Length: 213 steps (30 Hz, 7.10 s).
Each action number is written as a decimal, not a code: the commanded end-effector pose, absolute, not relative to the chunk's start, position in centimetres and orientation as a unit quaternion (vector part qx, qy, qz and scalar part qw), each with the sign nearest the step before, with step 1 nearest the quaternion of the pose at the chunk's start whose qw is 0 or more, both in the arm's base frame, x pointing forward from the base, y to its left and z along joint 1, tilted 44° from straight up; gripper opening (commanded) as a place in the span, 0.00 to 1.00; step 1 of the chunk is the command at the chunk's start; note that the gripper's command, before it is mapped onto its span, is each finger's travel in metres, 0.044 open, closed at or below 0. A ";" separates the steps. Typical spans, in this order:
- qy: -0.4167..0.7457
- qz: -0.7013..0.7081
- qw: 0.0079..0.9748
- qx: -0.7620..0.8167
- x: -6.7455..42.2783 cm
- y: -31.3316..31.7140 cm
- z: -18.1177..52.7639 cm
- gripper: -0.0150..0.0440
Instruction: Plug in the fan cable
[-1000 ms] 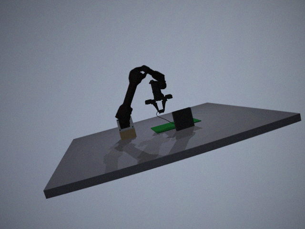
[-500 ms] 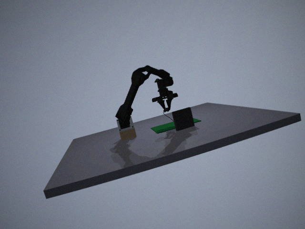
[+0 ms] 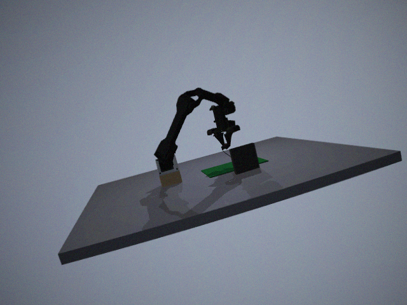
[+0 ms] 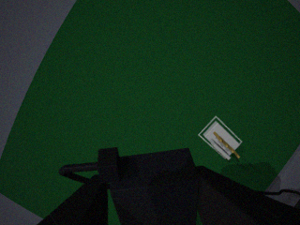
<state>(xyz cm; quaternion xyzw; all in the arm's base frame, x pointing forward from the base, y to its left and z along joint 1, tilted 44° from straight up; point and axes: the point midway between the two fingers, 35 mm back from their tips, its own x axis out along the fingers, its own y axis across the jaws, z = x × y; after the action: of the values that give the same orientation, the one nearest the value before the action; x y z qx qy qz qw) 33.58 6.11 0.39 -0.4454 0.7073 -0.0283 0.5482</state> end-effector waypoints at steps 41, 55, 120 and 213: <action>0.671 0.086 0.653 -0.341 33.4 4.9 -4.5 0.25; 0.641 0.120 0.687 -0.319 33.6 4.6 -5.3 0.25; 0.414 0.239 0.824 -0.304 33.4 3.4 -4.4 0.25; 0.212 0.264 0.862 -0.377 30.6 2.1 -0.6 0.25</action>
<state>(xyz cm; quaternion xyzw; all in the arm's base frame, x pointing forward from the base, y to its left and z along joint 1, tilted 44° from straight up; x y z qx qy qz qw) 30.67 2.19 -0.33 -0.3769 0.2148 0.2600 0.8627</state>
